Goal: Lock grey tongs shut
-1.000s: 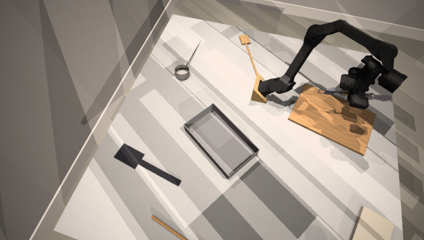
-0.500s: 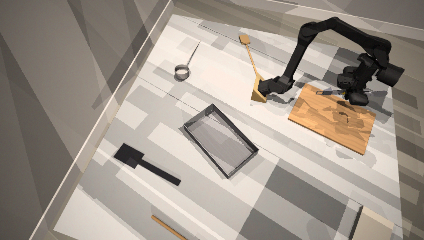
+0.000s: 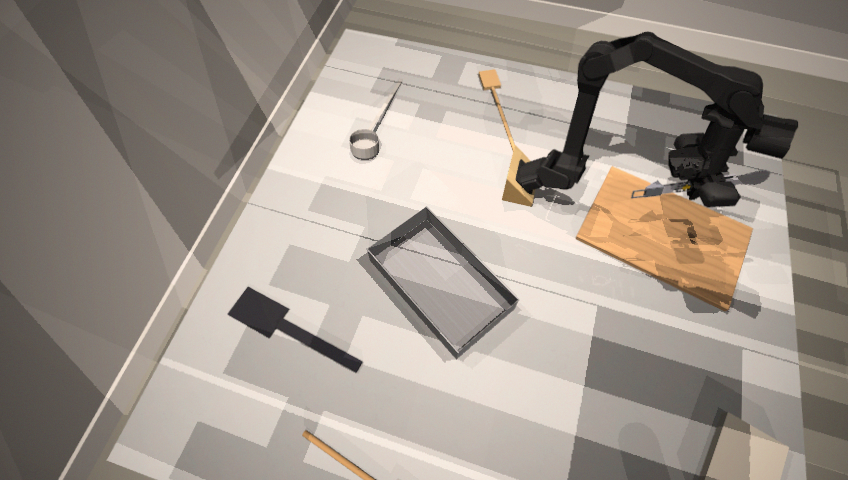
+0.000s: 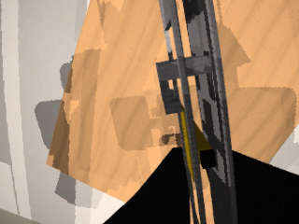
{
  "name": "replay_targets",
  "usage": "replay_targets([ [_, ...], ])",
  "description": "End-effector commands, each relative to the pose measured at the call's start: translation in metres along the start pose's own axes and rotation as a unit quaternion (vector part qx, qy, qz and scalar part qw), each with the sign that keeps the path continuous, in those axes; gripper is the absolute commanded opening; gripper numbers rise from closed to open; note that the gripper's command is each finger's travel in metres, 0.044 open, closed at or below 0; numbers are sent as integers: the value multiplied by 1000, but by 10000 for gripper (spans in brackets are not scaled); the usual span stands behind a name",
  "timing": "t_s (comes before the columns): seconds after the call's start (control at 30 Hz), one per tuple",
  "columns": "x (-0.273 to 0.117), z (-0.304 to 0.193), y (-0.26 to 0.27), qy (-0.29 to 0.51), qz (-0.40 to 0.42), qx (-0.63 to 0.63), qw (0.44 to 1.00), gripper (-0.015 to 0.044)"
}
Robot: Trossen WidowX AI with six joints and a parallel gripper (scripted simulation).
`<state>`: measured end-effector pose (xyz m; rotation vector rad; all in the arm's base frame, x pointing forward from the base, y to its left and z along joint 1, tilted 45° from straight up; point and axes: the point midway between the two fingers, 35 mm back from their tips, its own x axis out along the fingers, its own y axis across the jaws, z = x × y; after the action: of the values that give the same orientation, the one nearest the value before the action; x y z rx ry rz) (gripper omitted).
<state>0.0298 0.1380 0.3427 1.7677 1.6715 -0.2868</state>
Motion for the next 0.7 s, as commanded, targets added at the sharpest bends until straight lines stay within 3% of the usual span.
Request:
replay_targets([
  [0.0, 0, 1, 0, 12, 13, -10, 1000, -150],
  [0.67, -4, 0, 0, 106, 61, -39, 992, -150],
])
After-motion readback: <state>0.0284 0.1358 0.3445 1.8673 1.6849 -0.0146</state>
